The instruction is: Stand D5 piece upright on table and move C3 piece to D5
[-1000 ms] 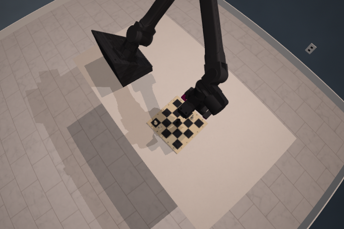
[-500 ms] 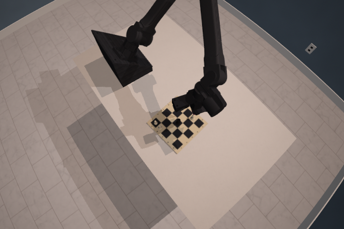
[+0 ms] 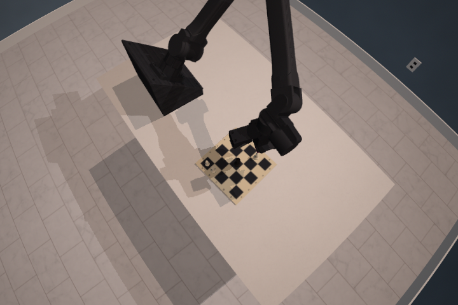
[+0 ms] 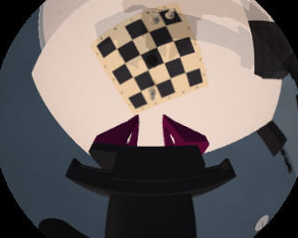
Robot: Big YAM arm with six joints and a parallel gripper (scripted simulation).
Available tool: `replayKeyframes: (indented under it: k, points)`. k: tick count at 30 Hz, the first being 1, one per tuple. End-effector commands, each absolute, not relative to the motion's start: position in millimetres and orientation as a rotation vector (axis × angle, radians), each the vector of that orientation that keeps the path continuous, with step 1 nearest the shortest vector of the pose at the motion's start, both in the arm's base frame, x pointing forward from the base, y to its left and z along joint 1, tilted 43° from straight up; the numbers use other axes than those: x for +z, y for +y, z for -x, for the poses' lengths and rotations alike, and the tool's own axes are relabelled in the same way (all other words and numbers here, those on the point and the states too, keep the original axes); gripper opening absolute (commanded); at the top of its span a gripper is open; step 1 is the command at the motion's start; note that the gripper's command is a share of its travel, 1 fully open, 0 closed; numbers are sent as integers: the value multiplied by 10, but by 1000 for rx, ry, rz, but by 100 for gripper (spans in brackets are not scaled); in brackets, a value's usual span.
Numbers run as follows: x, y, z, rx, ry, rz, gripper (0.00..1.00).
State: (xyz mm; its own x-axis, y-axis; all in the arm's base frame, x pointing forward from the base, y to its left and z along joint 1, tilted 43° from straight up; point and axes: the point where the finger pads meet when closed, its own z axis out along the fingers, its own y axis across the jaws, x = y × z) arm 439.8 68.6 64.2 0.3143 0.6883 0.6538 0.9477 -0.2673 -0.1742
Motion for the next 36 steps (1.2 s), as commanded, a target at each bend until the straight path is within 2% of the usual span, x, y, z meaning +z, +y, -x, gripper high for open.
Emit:
replayKeyframes:
  k: [1,36]
  points:
    - [668,762,-4434,-621,-1451,2031,36]
    - [502,860,-4403,-614,-1443,2034,36]
